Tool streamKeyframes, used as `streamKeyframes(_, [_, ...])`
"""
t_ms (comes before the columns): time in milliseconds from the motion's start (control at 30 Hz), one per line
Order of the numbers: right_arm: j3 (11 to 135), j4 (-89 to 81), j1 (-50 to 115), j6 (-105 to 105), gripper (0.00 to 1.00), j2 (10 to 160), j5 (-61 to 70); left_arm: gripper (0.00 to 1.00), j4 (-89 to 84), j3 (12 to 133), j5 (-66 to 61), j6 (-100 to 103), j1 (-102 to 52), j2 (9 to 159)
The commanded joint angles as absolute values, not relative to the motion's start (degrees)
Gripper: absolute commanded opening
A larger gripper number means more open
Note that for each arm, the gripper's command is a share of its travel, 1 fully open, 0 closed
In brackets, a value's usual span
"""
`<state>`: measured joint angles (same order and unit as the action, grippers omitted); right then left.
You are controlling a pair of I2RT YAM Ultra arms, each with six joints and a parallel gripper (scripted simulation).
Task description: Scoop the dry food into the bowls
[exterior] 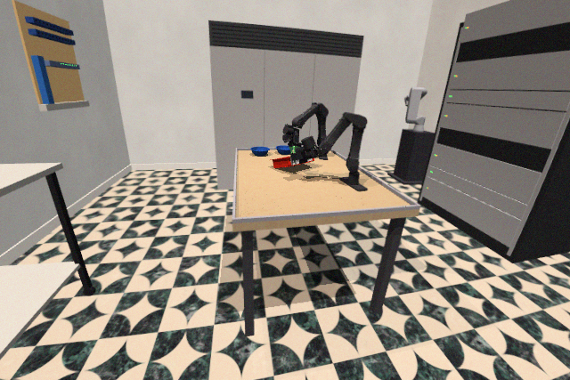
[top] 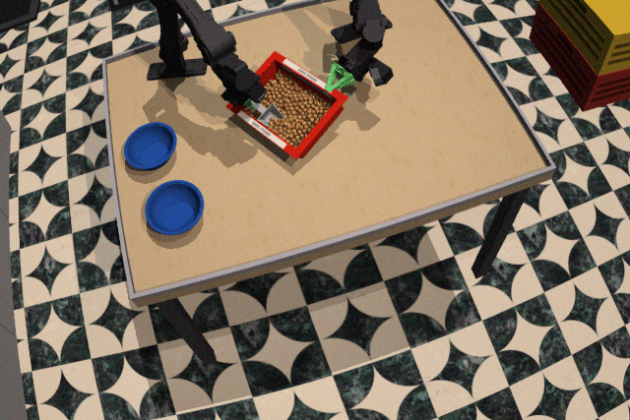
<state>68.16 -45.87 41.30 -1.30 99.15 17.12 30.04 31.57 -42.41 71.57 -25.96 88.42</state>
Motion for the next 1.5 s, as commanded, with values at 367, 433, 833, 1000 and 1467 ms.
streamKeyframes(367, [59.5,-32.0,44.5,2.3,0.00,88.7,10.7,0.00,32.5,33.9,-43.5,70.5,-25.8,85.5])
streamKeyframes(433, [57.8,-30.2,45.0,2.7,0.00,87.4,9.8,0.00,32.5,33.9,-43.5,70.5,-25.8,85.5])
streamKeyframes(833, [49.1,-21.4,48.1,3.9,0.00,80.9,5.1,0.00,32.5,33.9,-43.5,70.5,-25.8,85.5])
streamKeyframes(1000, [45.6,-16.1,49.3,4.9,0.00,78.5,1.6,0.00,32.5,33.9,-43.5,70.5,-25.8,85.5])
streamKeyframes(1467, [36.4,-5.6,53.1,4.8,0.00,73.1,-3.6,0.00,32.5,33.9,-43.5,70.5,-25.7,85.5])
